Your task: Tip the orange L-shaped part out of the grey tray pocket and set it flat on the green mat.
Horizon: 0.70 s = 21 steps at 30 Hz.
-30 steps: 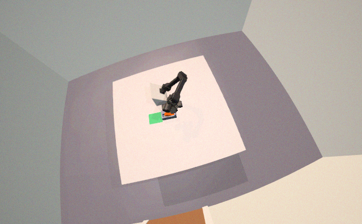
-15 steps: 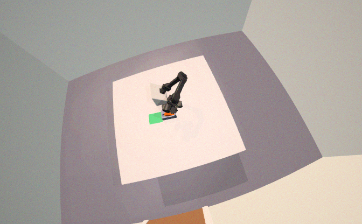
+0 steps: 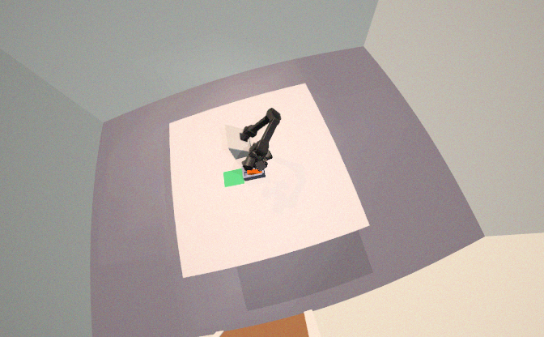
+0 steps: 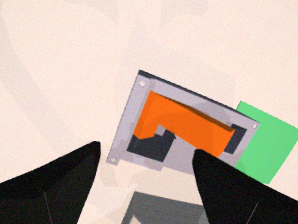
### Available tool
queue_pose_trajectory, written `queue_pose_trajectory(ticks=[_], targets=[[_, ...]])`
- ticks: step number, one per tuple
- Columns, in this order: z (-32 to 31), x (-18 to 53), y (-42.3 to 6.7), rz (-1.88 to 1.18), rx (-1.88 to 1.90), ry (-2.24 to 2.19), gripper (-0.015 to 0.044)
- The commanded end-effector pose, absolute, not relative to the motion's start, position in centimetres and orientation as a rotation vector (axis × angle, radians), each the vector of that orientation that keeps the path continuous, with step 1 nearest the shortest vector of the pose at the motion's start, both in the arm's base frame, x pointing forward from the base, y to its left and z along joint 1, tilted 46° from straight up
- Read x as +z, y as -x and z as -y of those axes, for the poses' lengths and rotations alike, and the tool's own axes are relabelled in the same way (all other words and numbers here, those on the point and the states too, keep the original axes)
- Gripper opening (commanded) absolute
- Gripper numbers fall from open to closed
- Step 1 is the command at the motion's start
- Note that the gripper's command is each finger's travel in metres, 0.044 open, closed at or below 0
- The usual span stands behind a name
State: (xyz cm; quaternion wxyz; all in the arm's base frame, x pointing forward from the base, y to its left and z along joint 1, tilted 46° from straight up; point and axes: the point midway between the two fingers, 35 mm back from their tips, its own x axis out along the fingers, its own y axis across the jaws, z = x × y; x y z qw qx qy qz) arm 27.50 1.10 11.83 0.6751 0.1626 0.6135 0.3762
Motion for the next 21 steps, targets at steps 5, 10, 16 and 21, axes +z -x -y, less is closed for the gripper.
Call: queue_pose_trajectory(ticks=[5, 10, 16, 21], targets=[[1.3, 9.6, -28.2, -1.052, 1.231, 0.125, 0.0280], [2.8, 8.1, -28.4, -0.764, 1.456, 0.464, 0.0280], [3.6, 7.4, -28.4, -0.604, 1.552, 0.631, 0.0280], [3.6, 7.4, -28.4, -0.604, 1.552, 0.631, 0.0280]])
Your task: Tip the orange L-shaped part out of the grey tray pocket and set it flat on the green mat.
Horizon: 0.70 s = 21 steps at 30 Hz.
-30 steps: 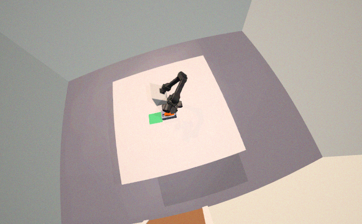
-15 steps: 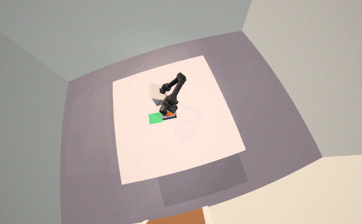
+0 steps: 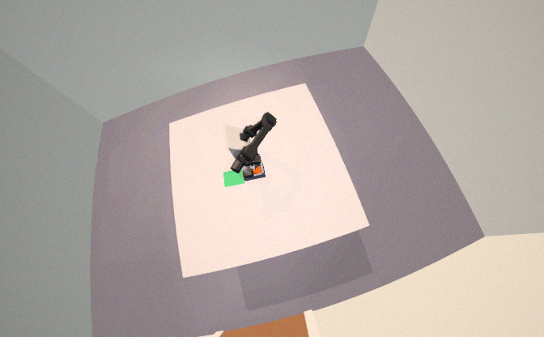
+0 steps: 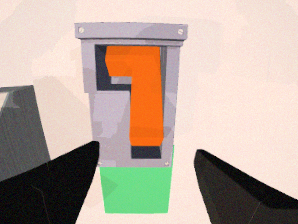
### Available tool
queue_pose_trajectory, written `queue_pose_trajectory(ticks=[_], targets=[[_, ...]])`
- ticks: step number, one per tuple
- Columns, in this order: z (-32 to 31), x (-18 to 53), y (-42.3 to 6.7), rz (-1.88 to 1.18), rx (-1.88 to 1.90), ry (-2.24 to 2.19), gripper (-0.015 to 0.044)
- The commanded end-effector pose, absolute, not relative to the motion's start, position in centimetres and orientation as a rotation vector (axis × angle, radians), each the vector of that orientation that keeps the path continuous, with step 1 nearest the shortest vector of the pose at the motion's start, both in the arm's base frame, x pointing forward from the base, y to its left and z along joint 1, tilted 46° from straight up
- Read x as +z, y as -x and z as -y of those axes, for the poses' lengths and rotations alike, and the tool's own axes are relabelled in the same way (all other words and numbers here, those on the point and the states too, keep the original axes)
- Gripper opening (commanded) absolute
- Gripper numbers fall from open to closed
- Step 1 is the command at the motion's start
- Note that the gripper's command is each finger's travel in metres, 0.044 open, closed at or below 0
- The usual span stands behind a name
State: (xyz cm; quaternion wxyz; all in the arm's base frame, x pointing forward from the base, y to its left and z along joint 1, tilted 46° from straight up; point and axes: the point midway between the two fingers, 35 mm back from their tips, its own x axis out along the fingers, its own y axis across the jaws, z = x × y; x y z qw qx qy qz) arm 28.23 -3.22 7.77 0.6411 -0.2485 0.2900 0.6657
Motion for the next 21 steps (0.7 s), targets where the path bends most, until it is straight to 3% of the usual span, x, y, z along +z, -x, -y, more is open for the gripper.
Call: queue_pose_trajectory(ticks=[1, 21], targets=[[3.6, 7.4, -28.4, -0.604, 1.552, 0.631, 0.0280], [0.5, 4.3, -28.3, -0.603, 1.552, 0.631, 0.0280]])
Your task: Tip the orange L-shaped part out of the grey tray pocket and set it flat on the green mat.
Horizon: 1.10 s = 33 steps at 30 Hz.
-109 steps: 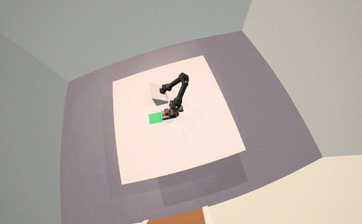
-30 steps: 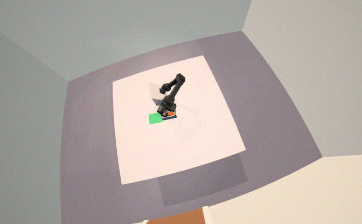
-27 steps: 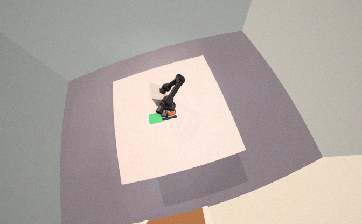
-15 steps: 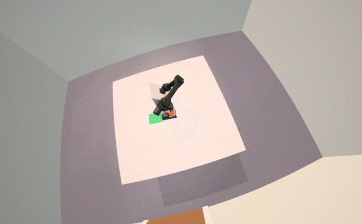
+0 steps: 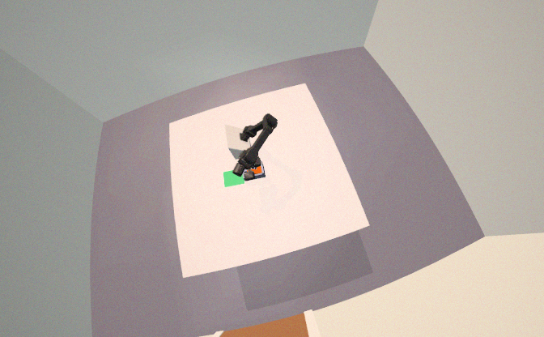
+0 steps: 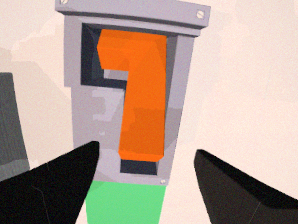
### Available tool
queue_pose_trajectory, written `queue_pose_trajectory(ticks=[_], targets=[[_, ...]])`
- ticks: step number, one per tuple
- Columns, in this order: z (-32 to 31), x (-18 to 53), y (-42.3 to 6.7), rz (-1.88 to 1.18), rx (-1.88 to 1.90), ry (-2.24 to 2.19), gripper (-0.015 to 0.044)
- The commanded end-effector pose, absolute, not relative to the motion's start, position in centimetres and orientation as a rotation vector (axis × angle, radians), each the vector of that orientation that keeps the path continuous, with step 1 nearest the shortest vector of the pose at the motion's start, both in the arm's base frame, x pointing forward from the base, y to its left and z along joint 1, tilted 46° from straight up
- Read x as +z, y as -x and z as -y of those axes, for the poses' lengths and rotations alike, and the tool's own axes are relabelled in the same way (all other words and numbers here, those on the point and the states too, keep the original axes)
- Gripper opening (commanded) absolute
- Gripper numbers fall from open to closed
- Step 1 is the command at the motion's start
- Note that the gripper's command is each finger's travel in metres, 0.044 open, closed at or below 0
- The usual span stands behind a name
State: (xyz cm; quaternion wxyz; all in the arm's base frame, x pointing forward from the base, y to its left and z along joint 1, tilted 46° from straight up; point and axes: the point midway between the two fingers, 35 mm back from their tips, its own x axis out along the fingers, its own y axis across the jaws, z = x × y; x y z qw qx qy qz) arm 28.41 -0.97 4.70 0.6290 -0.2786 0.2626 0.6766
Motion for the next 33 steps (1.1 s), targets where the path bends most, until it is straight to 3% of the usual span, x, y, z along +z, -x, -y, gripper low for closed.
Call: queue_pose_trajectory(ticks=[1, 24, 28, 33], targets=[[0.4, 4.2, -28.3, -0.603, 1.552, 0.631, 0.0280], [-2.1, 1.8, -28.0, -0.600, 1.553, 0.629, 0.0280], [-1.8, 2.1, -28.1, -0.598, 1.552, 0.638, 0.0175], [-1.8, 2.1, -28.1, -0.598, 1.552, 0.638, 0.0142]])
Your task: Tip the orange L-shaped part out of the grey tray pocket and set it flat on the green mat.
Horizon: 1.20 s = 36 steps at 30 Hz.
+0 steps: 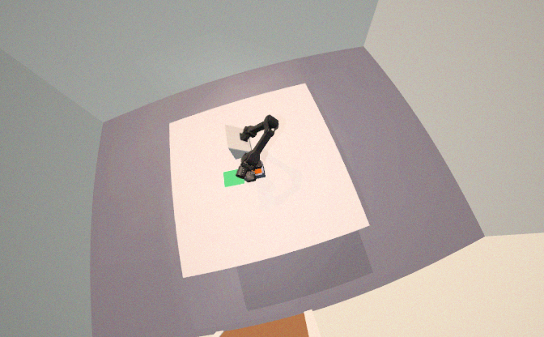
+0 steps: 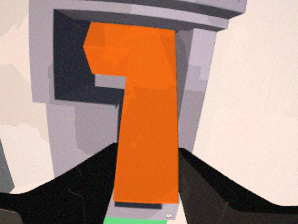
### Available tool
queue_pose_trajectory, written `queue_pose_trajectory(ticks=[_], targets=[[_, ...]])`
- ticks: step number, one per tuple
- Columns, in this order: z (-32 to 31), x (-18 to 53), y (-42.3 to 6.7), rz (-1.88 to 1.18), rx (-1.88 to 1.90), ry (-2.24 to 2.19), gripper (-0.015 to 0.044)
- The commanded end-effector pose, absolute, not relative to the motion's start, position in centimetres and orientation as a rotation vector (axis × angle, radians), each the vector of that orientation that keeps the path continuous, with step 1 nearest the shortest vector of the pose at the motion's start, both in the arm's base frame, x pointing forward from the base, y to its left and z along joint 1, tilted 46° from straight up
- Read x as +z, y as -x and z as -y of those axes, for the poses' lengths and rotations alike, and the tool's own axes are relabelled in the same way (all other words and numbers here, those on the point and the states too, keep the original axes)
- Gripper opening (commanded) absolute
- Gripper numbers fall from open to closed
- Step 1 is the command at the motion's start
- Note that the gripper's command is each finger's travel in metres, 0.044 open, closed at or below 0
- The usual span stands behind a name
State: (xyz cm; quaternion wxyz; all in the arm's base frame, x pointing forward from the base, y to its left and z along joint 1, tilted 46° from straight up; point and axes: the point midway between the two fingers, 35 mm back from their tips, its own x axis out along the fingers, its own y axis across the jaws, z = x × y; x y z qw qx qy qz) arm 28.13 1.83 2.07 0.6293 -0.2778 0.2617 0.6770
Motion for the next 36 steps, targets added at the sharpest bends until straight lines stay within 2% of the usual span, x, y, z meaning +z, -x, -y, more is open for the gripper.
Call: queue_pose_trajectory(ticks=[1, 6, 10, 36], targets=[[-1.8, 2.1, -28.1, -0.598, 1.552, 0.638, 0.0135], [-1.8, 2.1, -28.1, -0.598, 1.552, 0.638, 0.0102], [-1.8, 2.1, -28.1, -0.598, 1.552, 0.638, 0.0000], [0.5, 4.3, -28.2, -0.602, 1.552, 0.631, 0.0000]])
